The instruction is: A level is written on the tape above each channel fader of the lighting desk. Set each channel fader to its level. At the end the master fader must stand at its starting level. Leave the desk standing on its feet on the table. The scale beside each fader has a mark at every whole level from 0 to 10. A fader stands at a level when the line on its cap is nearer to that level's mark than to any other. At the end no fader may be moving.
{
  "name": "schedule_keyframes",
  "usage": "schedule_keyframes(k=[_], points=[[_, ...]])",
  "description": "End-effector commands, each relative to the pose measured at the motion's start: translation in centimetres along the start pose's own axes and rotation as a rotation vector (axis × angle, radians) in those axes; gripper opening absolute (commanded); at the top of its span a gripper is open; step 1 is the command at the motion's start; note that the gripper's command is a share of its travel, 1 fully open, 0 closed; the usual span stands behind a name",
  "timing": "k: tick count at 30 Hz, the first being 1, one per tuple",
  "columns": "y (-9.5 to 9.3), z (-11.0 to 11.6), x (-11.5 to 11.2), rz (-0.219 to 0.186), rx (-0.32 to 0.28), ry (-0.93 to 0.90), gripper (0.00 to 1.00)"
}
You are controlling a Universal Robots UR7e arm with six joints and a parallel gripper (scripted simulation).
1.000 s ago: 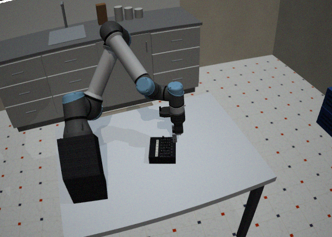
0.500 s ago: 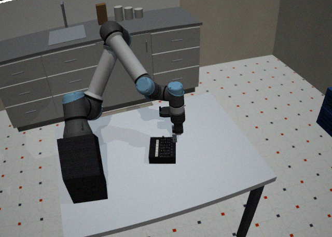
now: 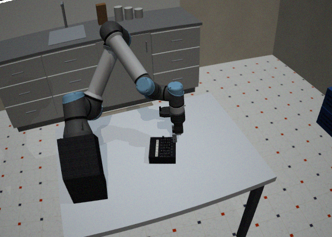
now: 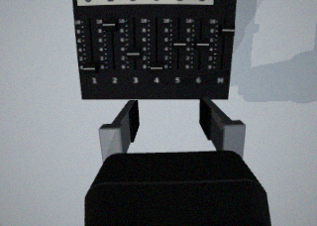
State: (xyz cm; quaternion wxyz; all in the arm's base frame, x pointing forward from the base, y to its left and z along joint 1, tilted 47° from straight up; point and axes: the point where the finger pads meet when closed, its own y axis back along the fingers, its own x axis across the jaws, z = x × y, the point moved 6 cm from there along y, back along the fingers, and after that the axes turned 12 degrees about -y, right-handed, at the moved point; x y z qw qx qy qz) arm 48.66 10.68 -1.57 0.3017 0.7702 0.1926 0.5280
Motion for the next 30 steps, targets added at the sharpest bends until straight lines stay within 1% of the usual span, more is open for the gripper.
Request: schedule_keyframes(k=[1,11,21,30], points=[[0.05,0.04,0.01,0.0,-0.001,0.0,1.0],[0.07,0.02,0.01,0.0,-0.001,-0.004,1.0],[0.24,-0.14,0.05,-0.001,-0.001,-0.051,1.0],[0.78,-0.63,0.19,-0.004,0.0,-0.198,1.0]])
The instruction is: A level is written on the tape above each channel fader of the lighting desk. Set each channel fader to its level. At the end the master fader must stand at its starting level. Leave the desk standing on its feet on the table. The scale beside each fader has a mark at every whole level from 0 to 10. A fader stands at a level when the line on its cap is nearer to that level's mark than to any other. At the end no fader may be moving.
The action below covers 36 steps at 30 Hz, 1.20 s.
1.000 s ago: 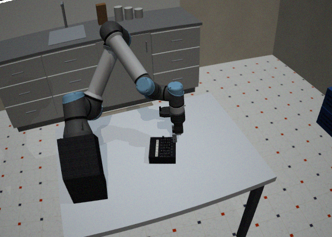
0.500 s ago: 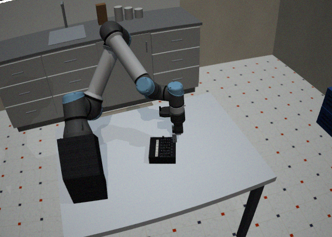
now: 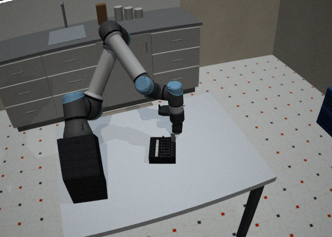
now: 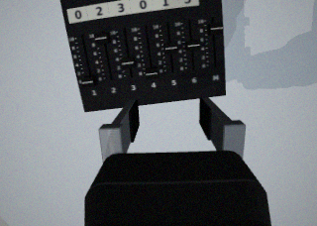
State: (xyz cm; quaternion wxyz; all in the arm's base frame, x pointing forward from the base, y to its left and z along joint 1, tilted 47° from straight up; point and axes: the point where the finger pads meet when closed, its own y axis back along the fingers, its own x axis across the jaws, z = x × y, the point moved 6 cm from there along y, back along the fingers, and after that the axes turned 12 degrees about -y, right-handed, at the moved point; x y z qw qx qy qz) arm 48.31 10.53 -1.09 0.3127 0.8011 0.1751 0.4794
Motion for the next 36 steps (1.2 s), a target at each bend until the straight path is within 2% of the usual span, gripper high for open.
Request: schedule_keyframes(k=[1,6,8,23,25,36], points=[[0.4,-0.3,0.1,-0.003,-0.002,-0.1,1.0],[0.9,-0.7,0.1,-0.006,-0.001,-0.238,1.0],[0.9,-0.7,0.1,-0.006,-0.001,-0.238,1.0],[2.8,-2.2,0.4,-0.018,-0.002,-0.833,1.0],[2.8,-2.2,0.4,-0.018,-0.002,-0.833,1.0],[4.3,-3.0,0.2,-0.03,-0.006,-1.369,1.0]])
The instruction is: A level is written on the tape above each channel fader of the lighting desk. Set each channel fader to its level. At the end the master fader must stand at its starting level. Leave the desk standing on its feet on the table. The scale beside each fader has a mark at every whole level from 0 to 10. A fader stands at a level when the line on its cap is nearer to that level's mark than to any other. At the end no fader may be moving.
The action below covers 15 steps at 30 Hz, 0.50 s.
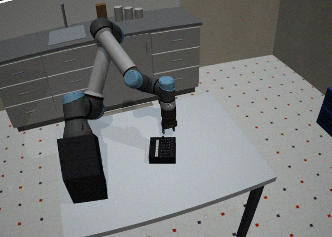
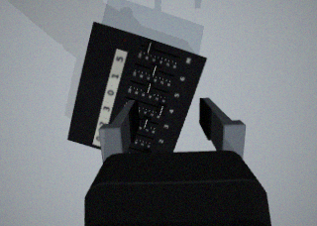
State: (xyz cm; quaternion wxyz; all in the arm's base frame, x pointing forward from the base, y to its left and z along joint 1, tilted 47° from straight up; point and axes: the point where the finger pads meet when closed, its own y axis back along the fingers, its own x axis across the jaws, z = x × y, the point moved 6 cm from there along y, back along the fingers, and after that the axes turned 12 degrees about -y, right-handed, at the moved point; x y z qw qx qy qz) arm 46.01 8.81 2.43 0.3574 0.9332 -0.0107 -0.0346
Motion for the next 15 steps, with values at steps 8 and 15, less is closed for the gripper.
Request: schedule_keyframes(k=[8,15], points=[[1.4,0.0,-0.9,0.0,-0.019,-0.518,1.0],[2.1,0.4,-1.5,-0.003,-0.023,-0.835,1.0]])
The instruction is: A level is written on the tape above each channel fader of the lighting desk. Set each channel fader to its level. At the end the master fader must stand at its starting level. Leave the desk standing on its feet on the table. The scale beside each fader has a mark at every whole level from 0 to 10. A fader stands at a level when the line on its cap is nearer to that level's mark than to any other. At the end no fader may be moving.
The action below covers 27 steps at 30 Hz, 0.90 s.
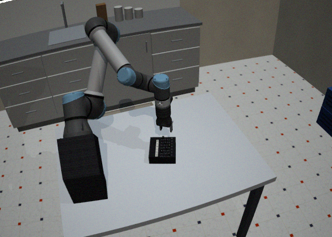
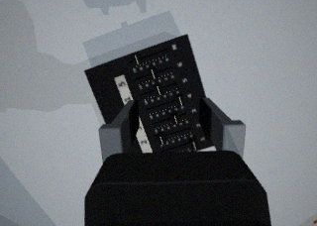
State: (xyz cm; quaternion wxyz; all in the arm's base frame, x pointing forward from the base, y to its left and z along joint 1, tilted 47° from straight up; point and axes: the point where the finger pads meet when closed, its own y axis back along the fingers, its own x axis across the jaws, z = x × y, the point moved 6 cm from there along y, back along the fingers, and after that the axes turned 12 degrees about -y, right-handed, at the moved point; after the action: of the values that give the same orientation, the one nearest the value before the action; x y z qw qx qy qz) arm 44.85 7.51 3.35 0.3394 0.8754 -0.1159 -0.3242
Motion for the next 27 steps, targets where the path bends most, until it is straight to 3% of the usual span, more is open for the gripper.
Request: schedule_keyframes(k=[1,17,27], points=[[0.6,0.4,-0.3,0.011,-0.012,-0.247,1.0],[1.4,1.9,-0.9,0.006,-0.018,-0.712,1.0],[1.7,2.5,-1.1,0.005,-0.02,-0.859,1.0]])
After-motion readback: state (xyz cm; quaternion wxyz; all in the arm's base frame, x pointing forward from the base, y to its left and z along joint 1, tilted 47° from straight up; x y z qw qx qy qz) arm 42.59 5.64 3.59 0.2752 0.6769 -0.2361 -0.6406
